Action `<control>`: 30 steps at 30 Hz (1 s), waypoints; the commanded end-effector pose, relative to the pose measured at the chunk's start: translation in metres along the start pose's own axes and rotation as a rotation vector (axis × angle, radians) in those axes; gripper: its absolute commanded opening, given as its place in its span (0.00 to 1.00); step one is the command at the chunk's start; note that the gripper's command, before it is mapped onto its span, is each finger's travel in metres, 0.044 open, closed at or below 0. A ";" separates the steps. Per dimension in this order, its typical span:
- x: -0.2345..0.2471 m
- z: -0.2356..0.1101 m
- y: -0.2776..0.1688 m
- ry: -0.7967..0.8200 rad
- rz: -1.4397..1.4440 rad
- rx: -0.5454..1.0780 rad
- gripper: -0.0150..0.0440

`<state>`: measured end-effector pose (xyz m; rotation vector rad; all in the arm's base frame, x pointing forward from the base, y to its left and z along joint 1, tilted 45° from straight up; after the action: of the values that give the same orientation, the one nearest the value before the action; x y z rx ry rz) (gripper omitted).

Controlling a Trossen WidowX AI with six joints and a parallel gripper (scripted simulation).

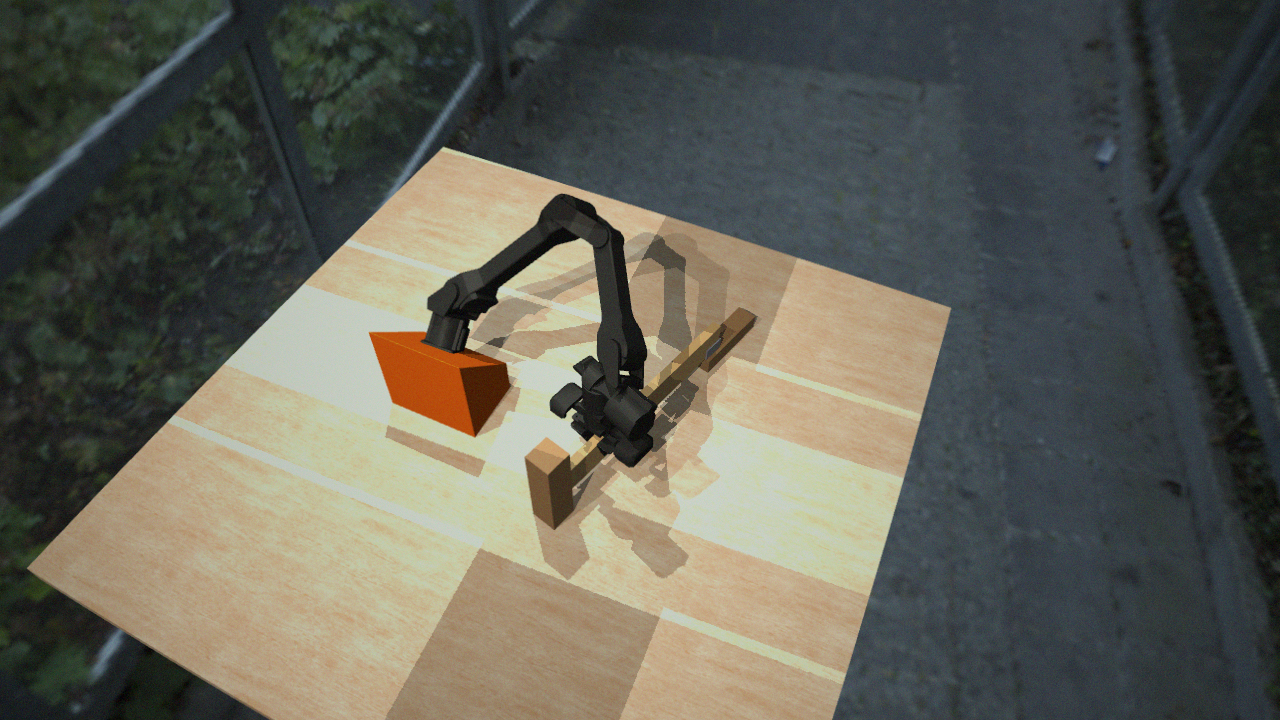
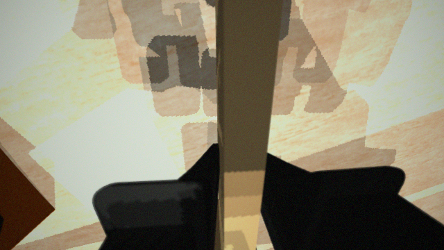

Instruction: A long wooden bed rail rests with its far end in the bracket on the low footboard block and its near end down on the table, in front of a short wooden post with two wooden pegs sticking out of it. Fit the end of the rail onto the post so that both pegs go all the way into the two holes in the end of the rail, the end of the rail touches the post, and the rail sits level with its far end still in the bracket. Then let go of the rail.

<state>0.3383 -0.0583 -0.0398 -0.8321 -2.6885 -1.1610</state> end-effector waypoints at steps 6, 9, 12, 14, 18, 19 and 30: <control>-0.002 -0.002 -0.005 -0.007 -0.001 0.005 0.25; -0.002 -0.002 -0.006 -0.007 -0.001 0.005 0.25; -0.001 0.000 -0.003 0.000 -0.001 0.002 0.34; -0.001 0.000 -0.003 0.000 -0.001 0.002 0.43; -0.001 0.000 -0.003 0.000 -0.001 0.002 0.61; -0.001 0.000 -0.003 0.000 -0.001 0.002 0.65; -0.001 0.000 -0.003 0.000 -0.001 0.002 1.00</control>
<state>0.3373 -0.0606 -0.0417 -0.8317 -2.6901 -1.1600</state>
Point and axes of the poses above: the point midway between the two fingers, 35 mm back from their tips, its own z axis out along the fingers, its own x axis across the jaws, y = z × x, the point moved 1 cm from there along -z, back along the fingers, and after that the axes turned 11 degrees about z, right-handed, at the moved point
